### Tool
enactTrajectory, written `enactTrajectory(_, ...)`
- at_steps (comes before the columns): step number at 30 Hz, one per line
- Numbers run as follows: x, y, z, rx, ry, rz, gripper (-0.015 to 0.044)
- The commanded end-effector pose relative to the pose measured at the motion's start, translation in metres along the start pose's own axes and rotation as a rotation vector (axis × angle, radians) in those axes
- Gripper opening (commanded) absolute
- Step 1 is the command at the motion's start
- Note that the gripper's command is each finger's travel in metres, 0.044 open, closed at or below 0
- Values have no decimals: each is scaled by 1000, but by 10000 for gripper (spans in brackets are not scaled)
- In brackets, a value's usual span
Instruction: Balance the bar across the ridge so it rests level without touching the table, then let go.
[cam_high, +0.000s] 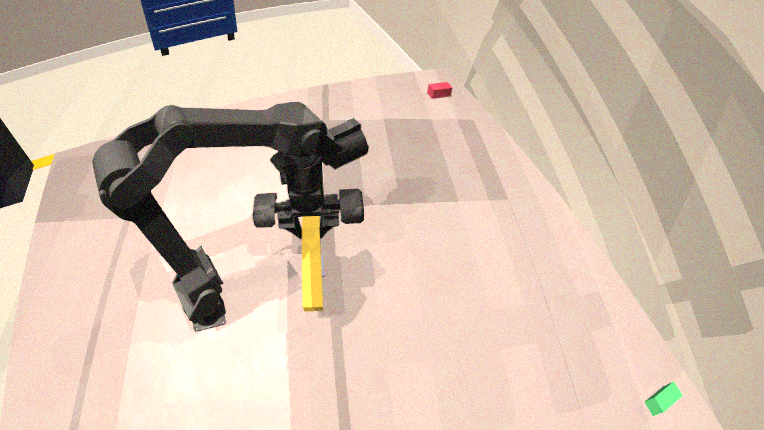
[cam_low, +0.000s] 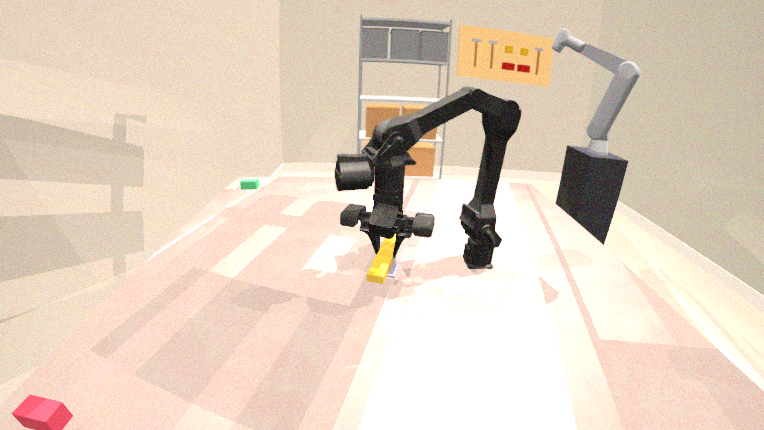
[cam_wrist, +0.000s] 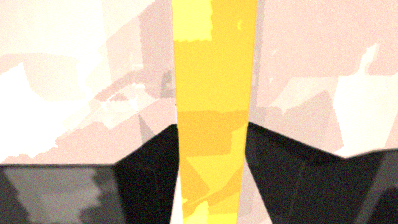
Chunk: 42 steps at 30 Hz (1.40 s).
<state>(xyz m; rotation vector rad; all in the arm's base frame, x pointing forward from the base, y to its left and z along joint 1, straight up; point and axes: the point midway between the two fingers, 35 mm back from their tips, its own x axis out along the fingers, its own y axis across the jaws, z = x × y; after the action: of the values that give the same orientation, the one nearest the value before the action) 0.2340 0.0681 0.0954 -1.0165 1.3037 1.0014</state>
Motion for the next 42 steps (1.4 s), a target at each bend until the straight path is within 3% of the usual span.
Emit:
enactTrajectory(1,0,0,0,2,-1,2,0)
enactTrajectory(39,0,0,0,0,0,0,0)
enactTrajectory(42,0,0,0,0,0,0,79)
